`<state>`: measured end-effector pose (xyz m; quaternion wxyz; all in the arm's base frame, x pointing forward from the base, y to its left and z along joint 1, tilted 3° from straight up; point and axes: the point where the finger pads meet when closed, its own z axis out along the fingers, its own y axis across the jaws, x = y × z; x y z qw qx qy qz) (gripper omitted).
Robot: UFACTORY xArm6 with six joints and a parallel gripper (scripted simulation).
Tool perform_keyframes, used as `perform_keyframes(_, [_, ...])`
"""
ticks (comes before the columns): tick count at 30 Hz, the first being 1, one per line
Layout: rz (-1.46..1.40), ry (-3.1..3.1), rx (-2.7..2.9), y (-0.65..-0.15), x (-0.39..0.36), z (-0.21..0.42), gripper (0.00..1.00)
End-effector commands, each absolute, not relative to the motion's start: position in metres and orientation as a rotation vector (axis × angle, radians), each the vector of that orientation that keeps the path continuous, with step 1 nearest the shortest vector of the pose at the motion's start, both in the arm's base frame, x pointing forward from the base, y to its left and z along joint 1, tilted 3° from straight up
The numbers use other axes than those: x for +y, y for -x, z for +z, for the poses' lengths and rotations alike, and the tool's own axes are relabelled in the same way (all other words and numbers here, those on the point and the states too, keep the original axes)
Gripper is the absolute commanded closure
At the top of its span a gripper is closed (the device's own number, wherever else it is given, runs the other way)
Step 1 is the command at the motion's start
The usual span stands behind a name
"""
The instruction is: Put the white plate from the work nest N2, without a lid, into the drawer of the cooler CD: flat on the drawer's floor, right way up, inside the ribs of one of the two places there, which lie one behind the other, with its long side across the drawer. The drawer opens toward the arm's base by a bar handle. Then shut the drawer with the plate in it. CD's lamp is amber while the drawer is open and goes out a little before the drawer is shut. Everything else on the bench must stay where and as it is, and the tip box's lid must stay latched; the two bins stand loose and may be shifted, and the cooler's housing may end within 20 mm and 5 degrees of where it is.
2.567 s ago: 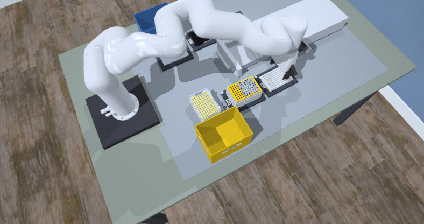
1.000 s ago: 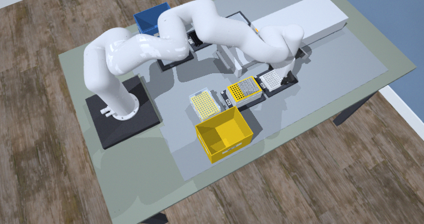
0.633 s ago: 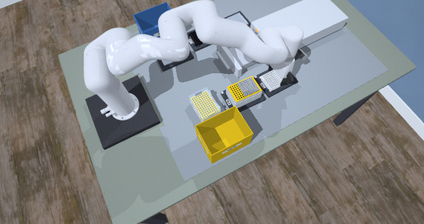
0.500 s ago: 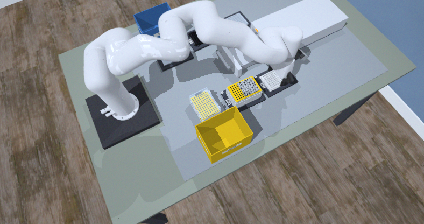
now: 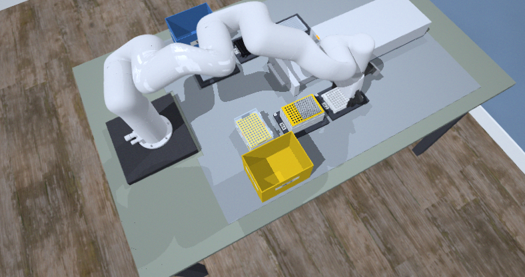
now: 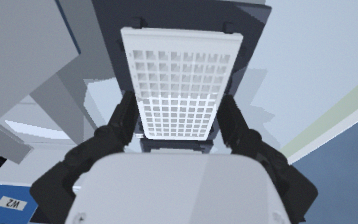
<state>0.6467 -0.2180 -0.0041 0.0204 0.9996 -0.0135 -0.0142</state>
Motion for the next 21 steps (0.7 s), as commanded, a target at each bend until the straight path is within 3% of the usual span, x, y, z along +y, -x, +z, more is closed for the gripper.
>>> perform_keyframes(1, [-0.036,-3.099,-0.042,-0.6484,-0.2184,-0.0012,0.0])
perform_keyframes(9, [-0.036,-3.099,-0.042,-0.6484,-0.2184,-0.0012,0.0])
perform_keyframes(10, [-0.036,-3.099,-0.042,-0.6484,-0.2184,-0.0006,1.0])
perform_keyframes(21, [-0.036,-3.099,-0.042,-0.6484,-0.2184,-0.0002,1.0])
